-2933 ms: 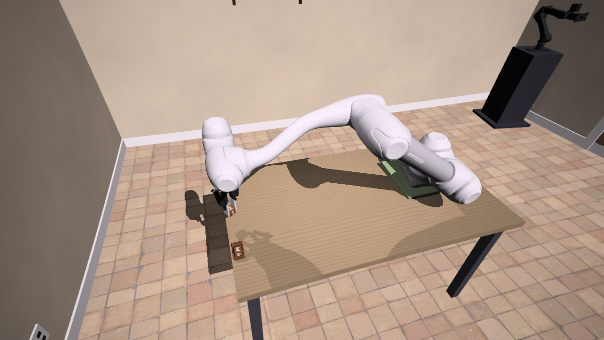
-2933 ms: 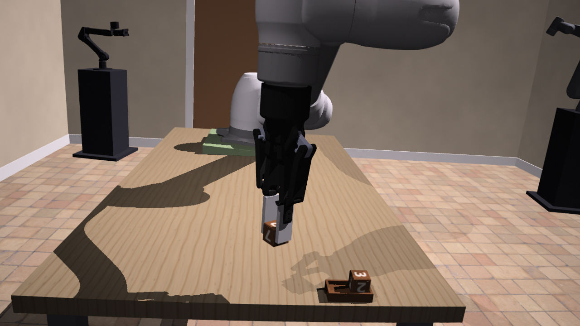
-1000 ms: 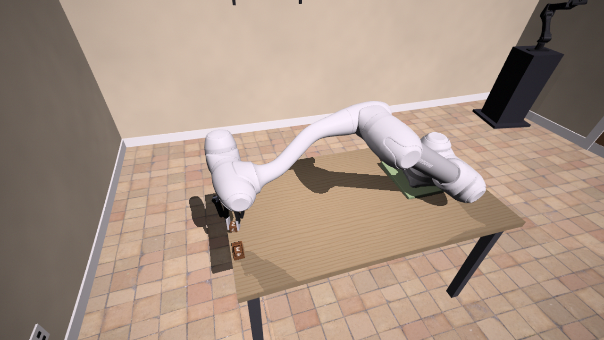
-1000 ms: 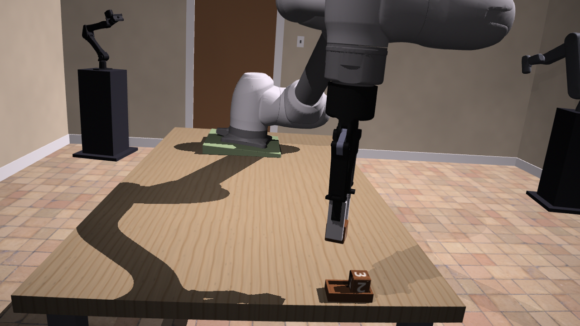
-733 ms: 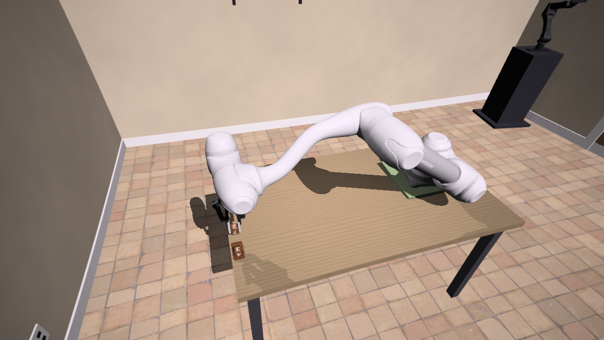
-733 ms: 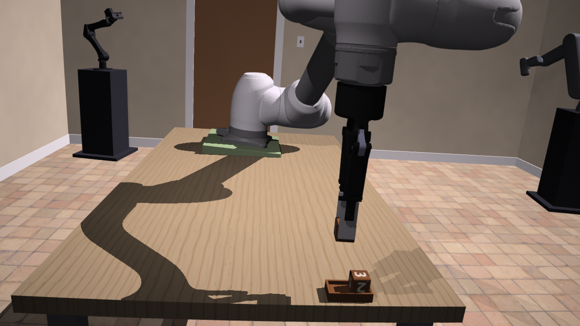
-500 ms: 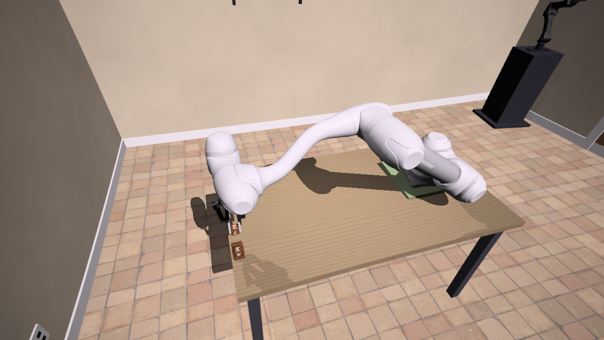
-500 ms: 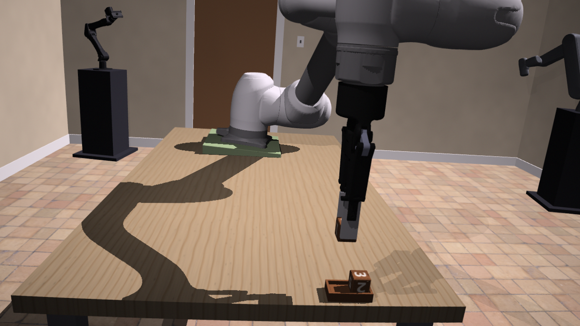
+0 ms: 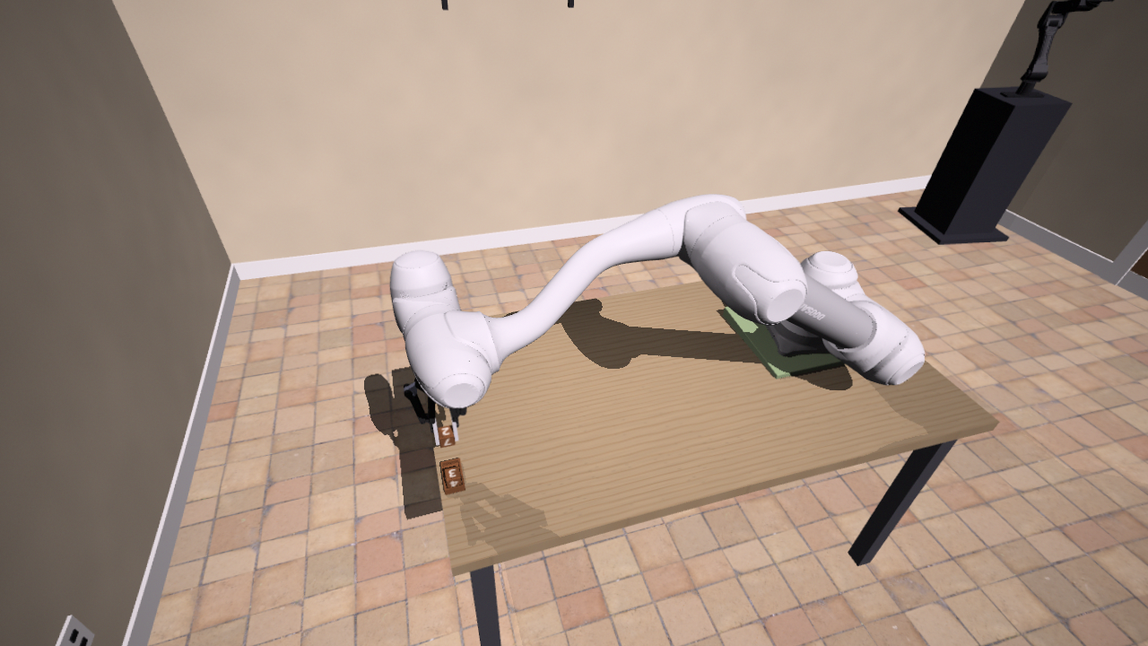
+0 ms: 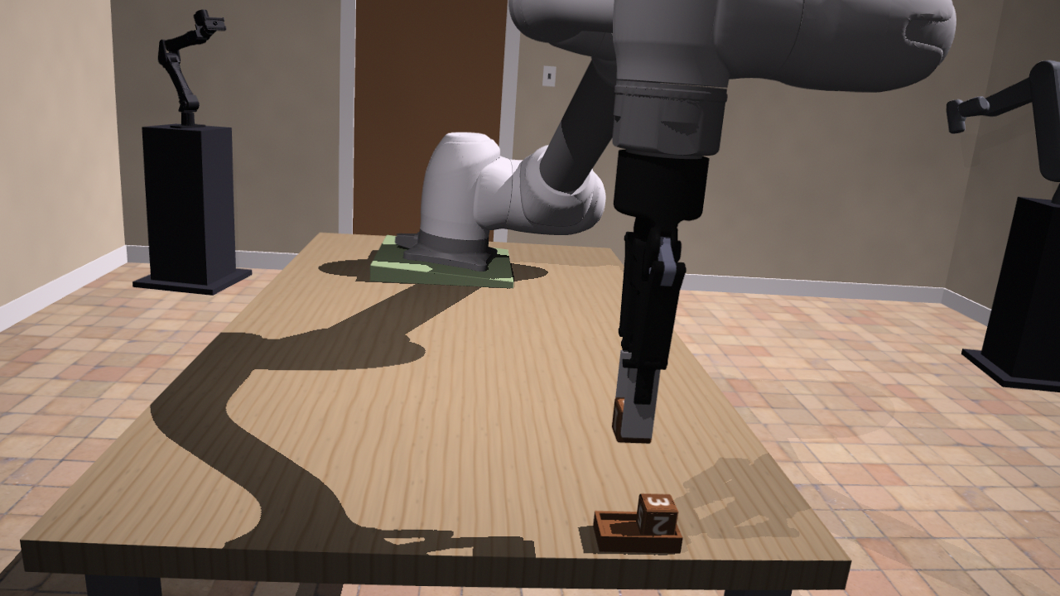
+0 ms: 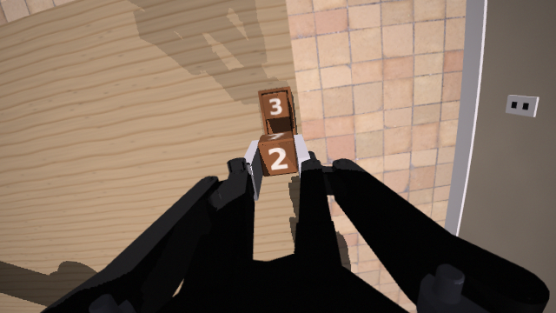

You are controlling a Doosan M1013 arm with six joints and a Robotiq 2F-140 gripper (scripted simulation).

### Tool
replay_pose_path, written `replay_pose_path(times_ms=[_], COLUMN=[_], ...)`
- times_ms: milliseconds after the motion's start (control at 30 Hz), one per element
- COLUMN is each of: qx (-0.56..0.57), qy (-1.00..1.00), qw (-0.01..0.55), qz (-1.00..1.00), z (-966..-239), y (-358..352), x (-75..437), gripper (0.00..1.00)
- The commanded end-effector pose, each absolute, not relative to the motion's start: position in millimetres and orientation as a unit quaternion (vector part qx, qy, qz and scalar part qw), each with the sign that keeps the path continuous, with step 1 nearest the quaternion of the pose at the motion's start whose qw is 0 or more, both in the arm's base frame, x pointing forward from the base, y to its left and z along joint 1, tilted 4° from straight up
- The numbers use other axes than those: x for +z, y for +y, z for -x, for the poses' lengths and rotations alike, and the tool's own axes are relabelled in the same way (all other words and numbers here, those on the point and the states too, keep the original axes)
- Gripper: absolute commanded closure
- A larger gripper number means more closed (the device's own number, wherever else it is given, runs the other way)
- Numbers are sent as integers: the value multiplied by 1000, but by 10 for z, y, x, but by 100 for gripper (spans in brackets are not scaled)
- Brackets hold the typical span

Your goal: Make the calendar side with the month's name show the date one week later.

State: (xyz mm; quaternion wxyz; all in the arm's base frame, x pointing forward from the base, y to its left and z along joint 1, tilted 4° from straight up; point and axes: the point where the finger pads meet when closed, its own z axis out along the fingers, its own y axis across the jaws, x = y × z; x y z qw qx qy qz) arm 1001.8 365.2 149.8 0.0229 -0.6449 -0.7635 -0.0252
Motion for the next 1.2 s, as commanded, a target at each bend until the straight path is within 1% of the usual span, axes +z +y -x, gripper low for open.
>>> replay_pose_path(times_ms=[0,800,1167], qx=[-25,-25,-25], qy=[-764,-764,-764], qw=[23,23,23], qz=[645,645,645], z=[-10017,-10018,-10018], y=[3653,3688,3692], x=[1488,920,868], gripper=[75,75,75])
